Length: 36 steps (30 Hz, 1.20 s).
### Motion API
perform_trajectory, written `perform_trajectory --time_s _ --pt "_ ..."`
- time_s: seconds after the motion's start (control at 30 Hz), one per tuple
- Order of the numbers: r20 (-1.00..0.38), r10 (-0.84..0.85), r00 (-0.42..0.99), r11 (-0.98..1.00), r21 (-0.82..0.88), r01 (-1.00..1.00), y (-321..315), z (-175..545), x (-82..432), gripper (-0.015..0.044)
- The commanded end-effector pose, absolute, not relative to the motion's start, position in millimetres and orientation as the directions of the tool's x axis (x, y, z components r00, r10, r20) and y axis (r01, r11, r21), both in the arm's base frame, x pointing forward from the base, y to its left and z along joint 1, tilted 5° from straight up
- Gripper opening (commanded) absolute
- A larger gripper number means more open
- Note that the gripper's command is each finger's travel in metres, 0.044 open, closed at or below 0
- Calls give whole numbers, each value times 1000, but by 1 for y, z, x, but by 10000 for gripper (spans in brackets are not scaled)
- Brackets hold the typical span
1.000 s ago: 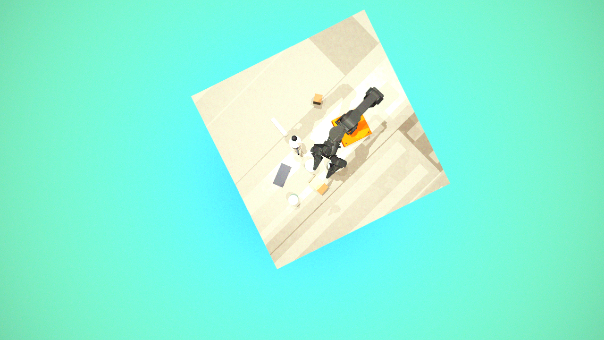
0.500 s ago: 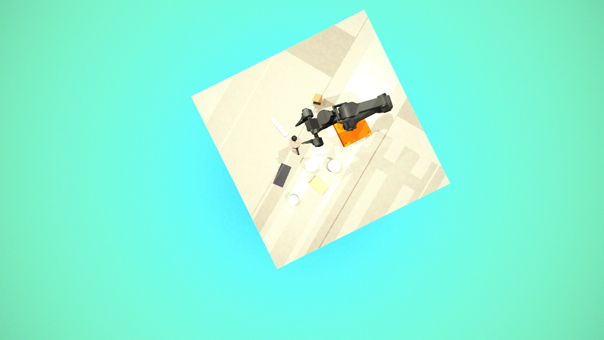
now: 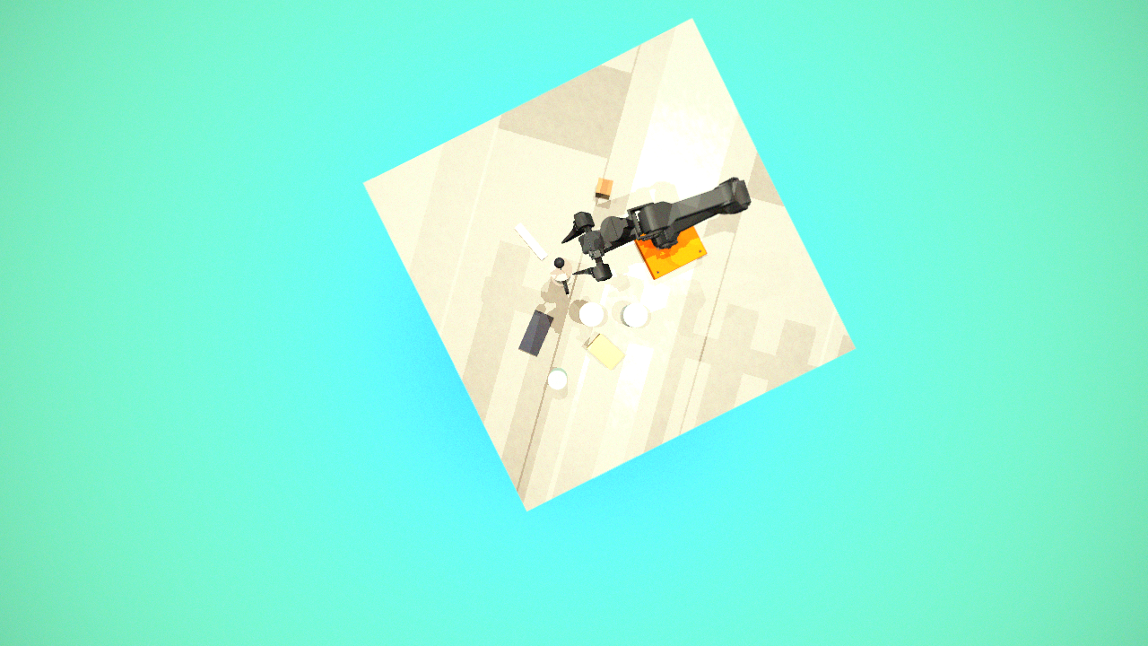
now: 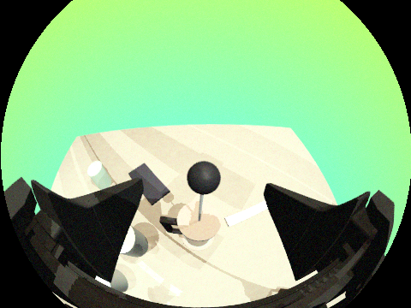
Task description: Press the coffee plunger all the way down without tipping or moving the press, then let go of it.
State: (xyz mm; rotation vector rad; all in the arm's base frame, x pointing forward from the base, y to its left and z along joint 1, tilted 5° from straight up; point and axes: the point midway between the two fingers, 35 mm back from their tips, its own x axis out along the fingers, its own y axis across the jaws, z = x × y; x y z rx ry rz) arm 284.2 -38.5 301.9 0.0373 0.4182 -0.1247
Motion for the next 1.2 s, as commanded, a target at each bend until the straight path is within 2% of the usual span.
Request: perform_trajectory --time_s 0.0,0.73,1.1,1.17 --pt "-410 -118 904 991 5 131 -40 298 288 440" --pt "-408 -117 905 992 5 130 -43 284 318 440" --pt "-408 -117 905 992 5 130 -43 284 318 151" --pt "-408 -117 905 992 5 130 -43 284 318 138"
